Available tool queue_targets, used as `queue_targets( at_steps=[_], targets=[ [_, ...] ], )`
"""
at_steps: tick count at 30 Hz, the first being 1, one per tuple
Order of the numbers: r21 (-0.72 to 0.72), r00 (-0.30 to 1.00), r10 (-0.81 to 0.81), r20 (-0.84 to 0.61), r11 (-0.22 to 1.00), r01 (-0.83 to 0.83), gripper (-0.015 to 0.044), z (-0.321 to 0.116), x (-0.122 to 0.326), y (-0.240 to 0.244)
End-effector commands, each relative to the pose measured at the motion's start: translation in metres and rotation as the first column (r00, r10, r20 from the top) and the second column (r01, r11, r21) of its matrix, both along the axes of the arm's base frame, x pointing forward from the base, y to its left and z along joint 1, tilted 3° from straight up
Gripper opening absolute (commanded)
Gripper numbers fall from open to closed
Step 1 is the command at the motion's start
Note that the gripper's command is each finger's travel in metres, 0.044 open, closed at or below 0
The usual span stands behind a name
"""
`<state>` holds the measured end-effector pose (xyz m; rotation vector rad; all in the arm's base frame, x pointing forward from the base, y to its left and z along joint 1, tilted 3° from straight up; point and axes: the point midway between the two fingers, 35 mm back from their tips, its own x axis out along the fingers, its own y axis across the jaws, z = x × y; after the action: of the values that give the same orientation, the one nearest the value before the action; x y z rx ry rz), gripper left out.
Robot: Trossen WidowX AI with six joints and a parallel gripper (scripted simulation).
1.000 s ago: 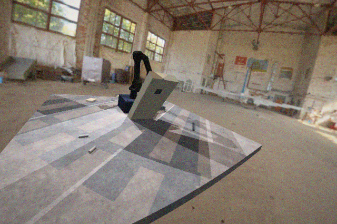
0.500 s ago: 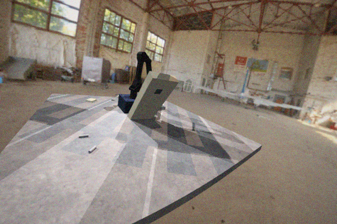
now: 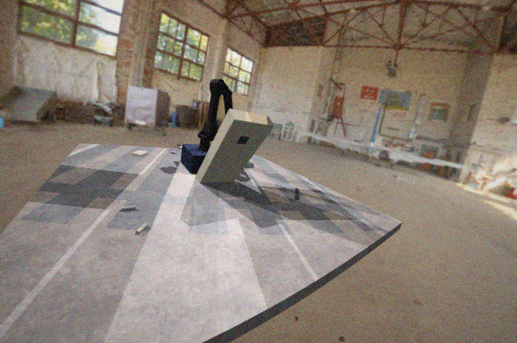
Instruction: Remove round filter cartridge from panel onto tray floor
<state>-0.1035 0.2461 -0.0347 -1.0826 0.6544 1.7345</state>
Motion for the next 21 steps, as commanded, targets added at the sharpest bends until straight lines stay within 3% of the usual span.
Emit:
queue_targets(
  at_steps=[1,8,21],
  targets=[
    [0.001,1.000,0.000,0.000,1.000,0.000,0.0440,0.002,0.000,0.001],
    [0.001,1.000,0.000,-0.001,1.000,0.000,0.0440,0.069,-0.004,0.002],
    [0.007,1.000,0.007,-0.006,1.000,-0.007,0.0440,0.061,-0.005,0.004]
  ],
)
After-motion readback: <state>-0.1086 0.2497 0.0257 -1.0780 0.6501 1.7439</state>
